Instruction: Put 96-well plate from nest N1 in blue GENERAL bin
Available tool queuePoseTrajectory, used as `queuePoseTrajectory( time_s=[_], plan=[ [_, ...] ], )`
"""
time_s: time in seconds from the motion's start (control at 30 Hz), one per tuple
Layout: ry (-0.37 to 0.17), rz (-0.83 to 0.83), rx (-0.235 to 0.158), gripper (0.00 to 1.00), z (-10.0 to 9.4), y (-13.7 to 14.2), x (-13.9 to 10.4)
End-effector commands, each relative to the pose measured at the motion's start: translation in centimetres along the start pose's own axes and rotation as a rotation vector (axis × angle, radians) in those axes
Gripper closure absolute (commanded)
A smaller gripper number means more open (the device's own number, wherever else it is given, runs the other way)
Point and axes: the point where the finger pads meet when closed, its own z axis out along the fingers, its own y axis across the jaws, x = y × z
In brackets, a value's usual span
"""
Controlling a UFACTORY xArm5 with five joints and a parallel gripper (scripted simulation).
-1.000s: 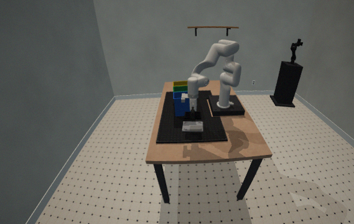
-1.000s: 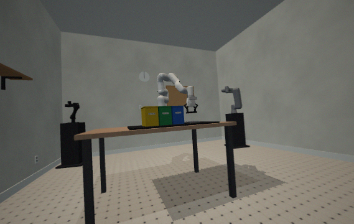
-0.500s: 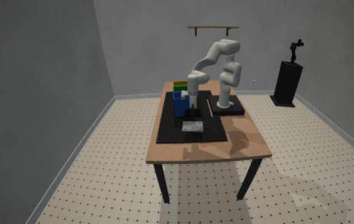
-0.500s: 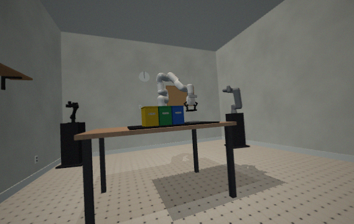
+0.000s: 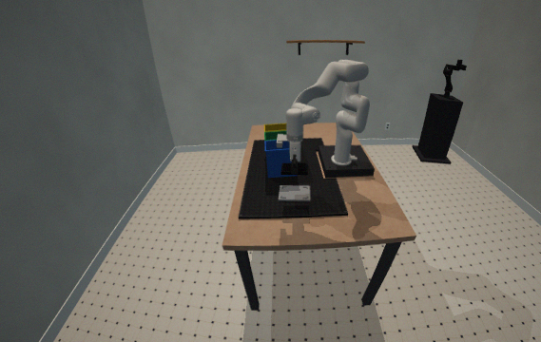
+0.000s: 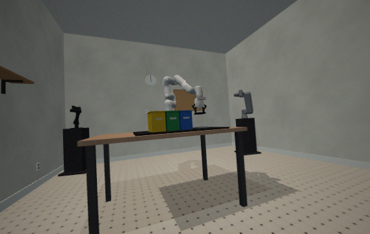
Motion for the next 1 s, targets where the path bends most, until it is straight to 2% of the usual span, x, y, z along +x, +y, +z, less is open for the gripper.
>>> queuePoseTrajectory(
  time_s=[0.0, 0.97],
  plan=[
    [0.003, 0.000, 0.003, 1.00, -1.0, -0.1, 0.1],
    [0.003, 0.000, 0.003, 1.00, -5.2, 0.0, 0.2]
  ],
)
